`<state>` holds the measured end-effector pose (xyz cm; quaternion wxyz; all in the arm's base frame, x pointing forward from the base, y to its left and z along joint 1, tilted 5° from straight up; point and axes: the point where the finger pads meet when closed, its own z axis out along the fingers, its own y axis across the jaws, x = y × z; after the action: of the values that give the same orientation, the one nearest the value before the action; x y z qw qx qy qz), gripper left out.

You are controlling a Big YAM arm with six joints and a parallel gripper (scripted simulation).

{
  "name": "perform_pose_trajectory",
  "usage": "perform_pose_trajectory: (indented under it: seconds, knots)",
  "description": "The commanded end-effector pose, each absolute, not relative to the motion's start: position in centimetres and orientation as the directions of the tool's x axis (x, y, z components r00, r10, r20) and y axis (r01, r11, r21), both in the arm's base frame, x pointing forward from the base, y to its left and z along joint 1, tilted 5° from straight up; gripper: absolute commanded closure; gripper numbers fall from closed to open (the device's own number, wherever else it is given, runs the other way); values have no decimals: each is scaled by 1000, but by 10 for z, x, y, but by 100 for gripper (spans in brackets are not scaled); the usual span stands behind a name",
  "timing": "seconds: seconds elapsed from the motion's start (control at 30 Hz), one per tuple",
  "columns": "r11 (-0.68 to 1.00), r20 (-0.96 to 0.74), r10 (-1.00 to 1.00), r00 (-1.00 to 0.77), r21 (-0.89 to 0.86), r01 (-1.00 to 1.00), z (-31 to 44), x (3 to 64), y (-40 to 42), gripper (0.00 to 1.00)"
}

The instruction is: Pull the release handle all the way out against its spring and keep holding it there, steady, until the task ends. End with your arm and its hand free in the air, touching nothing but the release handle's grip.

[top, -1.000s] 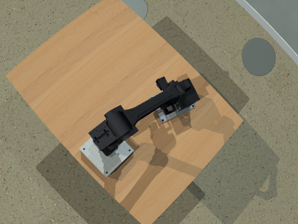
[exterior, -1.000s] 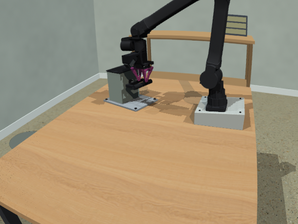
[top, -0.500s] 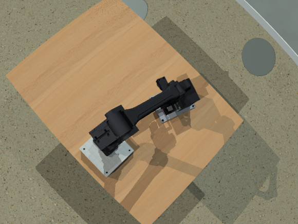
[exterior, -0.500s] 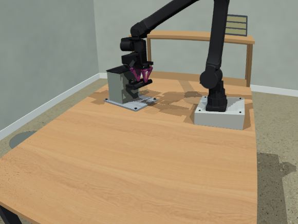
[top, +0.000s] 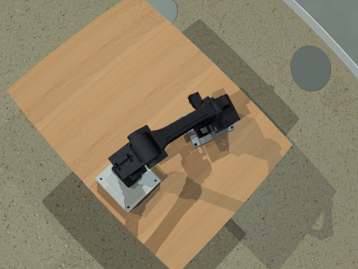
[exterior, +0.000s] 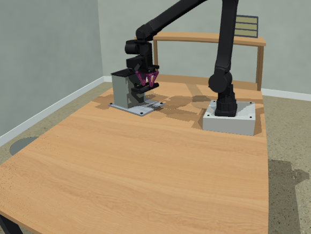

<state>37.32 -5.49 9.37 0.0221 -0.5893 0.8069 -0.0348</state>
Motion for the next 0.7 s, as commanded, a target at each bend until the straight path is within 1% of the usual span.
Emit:
perform_pose_trajectory:
  seconds: [0.0, 0.67]
  knots:
    - [300, 10, -953, -302, -62, -952, 79, 371, -59, 52]
    - [300, 10, -953, -302, -62, -952, 72, 371, -59, 52]
